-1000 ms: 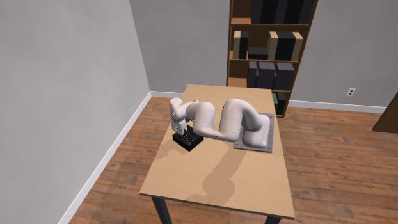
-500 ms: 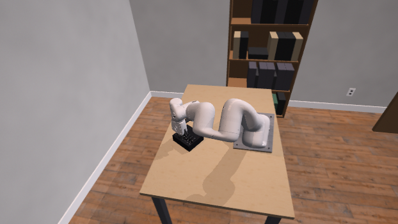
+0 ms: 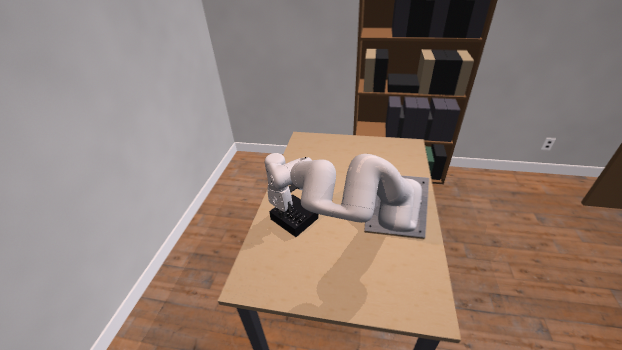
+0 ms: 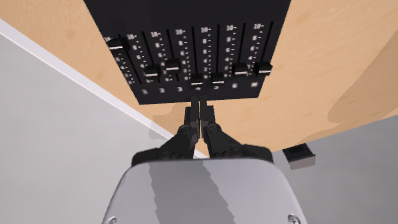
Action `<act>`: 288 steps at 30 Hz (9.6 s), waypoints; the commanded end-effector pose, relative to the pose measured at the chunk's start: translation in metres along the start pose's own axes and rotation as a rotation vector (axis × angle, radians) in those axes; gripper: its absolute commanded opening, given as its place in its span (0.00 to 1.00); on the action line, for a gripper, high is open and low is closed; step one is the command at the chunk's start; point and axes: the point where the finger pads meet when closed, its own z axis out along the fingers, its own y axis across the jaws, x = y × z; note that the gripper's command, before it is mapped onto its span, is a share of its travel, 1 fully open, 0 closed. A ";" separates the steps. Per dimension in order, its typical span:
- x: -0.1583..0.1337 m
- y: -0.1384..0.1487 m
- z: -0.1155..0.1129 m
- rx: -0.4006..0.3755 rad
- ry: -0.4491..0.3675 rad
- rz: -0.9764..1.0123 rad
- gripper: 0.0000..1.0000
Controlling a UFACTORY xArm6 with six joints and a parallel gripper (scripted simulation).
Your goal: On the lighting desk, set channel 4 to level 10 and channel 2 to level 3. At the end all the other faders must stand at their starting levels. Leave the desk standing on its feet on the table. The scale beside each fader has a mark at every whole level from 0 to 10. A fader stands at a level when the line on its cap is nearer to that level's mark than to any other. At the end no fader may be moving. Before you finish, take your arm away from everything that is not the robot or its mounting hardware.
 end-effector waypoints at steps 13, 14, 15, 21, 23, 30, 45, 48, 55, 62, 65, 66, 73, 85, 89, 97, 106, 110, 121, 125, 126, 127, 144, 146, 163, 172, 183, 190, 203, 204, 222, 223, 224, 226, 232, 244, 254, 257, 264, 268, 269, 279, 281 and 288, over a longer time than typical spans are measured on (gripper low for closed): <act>-0.001 -0.001 -0.001 0.003 -0.001 -0.001 0.00; -0.001 -0.001 -0.001 0.003 -0.001 -0.001 0.00; -0.001 -0.001 -0.001 0.003 -0.001 -0.001 0.00; -0.001 -0.001 -0.001 0.003 -0.001 -0.001 0.00; -0.001 -0.001 -0.001 0.003 -0.001 -0.001 0.00; -0.001 -0.002 -0.001 0.003 -0.001 -0.001 0.00; -0.001 -0.002 -0.001 0.003 -0.001 -0.001 0.00; -0.001 -0.002 -0.001 0.003 -0.001 -0.001 0.00; -0.001 -0.002 -0.001 0.003 -0.001 -0.001 0.00; -0.001 -0.002 -0.001 0.003 -0.001 -0.001 0.00; -0.001 -0.002 -0.001 0.003 -0.001 -0.001 0.00; -0.001 -0.002 -0.001 0.003 -0.001 -0.001 0.00; -0.001 -0.002 -0.001 0.003 -0.001 -0.001 0.00; -0.001 -0.002 0.006 0.003 -0.001 -0.001 0.00; -0.001 -0.002 0.008 0.003 -0.001 -0.001 0.00; -0.001 -0.002 0.011 0.003 -0.001 -0.001 0.00; -0.001 -0.002 0.011 0.003 -0.001 -0.001 0.00; -0.001 -0.002 0.011 0.003 -0.001 -0.001 0.00; -0.001 -0.002 0.011 0.003 -0.001 -0.001 0.00; -0.001 -0.002 0.011 0.003 -0.001 -0.001 0.00; -0.001 -0.002 0.011 0.003 -0.001 -0.001 0.00; -0.001 -0.002 0.011 0.003 -0.001 -0.001 0.00; 0.002 -0.002 0.011 0.003 -0.001 -0.001 0.00; 0.002 -0.002 0.011 0.003 -0.001 -0.001 0.00; 0.008 -0.002 0.011 0.003 -0.001 -0.001 0.00; 0.012 -0.002 0.011 0.003 -0.001 -0.001 0.00; 0.018 -0.002 0.011 0.003 -0.001 -0.001 0.00; 0.021 -0.002 0.011 0.003 -0.001 -0.001 0.00; 0.029 -0.002 0.011 0.003 -0.001 -0.001 0.00; 0.030 -0.002 0.011 0.003 -0.001 -0.001 0.00; 0.038 -0.002 0.011 0.003 -0.001 -0.001 0.00; 0.038 -0.002 0.011 0.003 -0.001 -0.001 0.00; 0.038 -0.002 0.011 0.003 -0.001 -0.001 0.00; 0.039 -0.002 0.011 0.003 -0.001 -0.001 0.00; 0.042 -0.002 0.011 0.003 -0.001 -0.001 0.00; 0.046 -0.002 0.011 0.003 -0.001 -0.001 0.00; 0.048 -0.002 0.011 0.003 -0.001 -0.001 0.00; 0.048 -0.002 0.011 0.003 -0.001 -0.001 0.00; 0.049 -0.002 0.011 0.003 -0.001 -0.001 0.00; 0.049 -0.002 0.011 0.003 -0.001 -0.001 0.00; 0.049 -0.002 0.011 0.003 -0.001 -0.001 0.00; 0.050 -0.002 0.011 0.003 -0.001 -0.001 0.00; 0.050 -0.002 0.011 0.003 -0.001 -0.001 0.00; 0.050 -0.002 0.011 0.003 -0.001 -0.001 0.00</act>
